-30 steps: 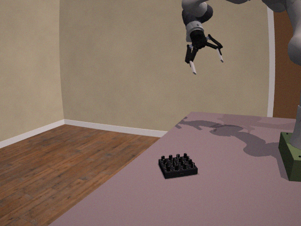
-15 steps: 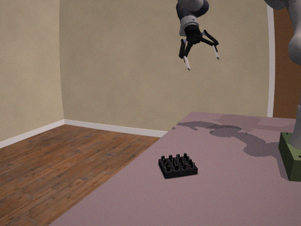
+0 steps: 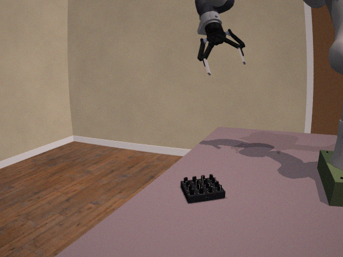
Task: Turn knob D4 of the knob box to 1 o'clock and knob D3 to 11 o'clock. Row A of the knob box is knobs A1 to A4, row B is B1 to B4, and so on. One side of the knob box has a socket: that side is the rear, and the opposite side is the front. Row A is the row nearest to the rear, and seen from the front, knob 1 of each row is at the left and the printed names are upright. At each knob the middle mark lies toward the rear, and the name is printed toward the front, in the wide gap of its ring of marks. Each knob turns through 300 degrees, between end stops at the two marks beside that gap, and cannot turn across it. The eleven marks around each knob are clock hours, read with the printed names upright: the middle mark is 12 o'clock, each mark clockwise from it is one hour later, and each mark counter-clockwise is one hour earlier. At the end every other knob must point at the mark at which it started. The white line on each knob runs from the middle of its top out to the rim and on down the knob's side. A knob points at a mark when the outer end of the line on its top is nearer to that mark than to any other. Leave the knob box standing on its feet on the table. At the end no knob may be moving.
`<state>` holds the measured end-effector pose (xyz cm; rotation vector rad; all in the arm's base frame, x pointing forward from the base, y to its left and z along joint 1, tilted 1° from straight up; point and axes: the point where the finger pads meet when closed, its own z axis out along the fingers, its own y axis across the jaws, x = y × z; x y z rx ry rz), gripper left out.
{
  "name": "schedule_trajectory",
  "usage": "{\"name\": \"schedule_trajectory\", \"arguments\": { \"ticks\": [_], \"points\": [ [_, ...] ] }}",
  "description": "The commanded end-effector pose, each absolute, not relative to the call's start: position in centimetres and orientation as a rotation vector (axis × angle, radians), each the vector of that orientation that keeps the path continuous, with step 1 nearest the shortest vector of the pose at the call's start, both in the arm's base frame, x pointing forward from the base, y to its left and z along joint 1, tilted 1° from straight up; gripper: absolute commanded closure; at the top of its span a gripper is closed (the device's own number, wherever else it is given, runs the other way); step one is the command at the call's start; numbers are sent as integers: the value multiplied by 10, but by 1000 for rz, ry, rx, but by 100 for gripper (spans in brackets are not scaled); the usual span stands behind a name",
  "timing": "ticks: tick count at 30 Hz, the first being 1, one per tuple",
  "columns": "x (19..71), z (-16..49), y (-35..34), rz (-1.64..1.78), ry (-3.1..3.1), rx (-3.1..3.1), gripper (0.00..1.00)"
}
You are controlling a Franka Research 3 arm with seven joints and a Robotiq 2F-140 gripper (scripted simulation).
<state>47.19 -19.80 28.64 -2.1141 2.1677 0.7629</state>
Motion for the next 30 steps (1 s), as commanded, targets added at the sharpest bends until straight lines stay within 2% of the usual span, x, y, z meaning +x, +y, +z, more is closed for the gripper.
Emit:
{"name": "schedule_trajectory", "arguments": {
  "ticks": [1, 10, 12, 27, 28, 30],
  "points": [
    [474, 285, -202, 743, 2139, -2141, 0],
    [474, 285, -202, 743, 2139, -2141, 0],
    [491, 302, -177, 640, 2037, -2284, 0],
    [491, 302, -177, 640, 2037, -2284, 0],
    [505, 318, -154, 548, 1936, -2402, 0],
    [507, 320, -151, 536, 1921, -2418, 0]
  ]
}}
